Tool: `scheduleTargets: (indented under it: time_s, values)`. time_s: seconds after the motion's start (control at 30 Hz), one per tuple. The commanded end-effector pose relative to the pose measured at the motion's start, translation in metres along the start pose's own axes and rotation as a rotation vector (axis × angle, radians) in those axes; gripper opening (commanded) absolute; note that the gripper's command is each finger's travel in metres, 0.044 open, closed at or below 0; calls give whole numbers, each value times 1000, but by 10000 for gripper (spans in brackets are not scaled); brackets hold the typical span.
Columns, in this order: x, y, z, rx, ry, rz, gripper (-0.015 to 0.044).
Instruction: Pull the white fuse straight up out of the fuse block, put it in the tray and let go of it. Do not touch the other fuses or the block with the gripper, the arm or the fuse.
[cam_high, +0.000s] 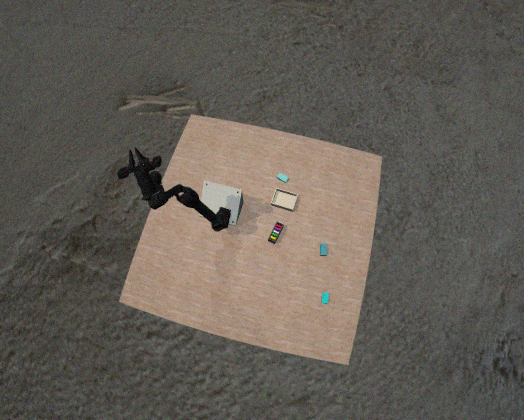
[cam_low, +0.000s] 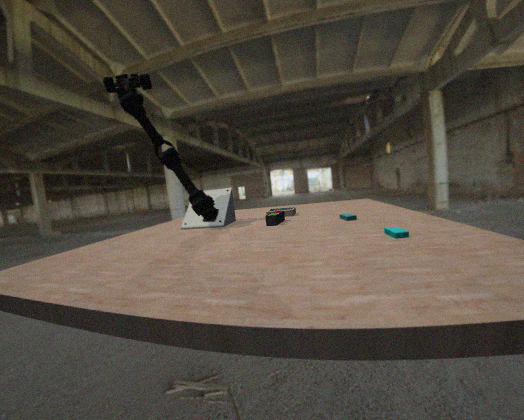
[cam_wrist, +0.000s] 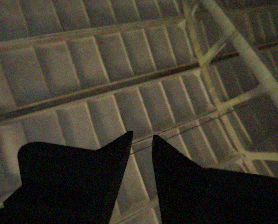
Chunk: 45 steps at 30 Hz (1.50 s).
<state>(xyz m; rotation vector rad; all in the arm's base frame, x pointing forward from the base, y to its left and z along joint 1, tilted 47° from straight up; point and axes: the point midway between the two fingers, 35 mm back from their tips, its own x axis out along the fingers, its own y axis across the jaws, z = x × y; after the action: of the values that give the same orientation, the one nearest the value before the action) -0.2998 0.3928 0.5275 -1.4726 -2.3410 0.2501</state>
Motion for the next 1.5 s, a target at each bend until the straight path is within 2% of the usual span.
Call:
scheduleTargets:
  time_s: [0.0,0.4,0.73,1.1,1.47]
  values:
    - [-33,-31,-56,87,135,-123,68]
    - [-165,-87,-203,319,528,-493,68]
    - [-298,-58,-302,464,912,-685,68]
    - [-451,23,-367,708,1301,-932,68]
    - [-576,160,-375,965,1727,-1085,68]
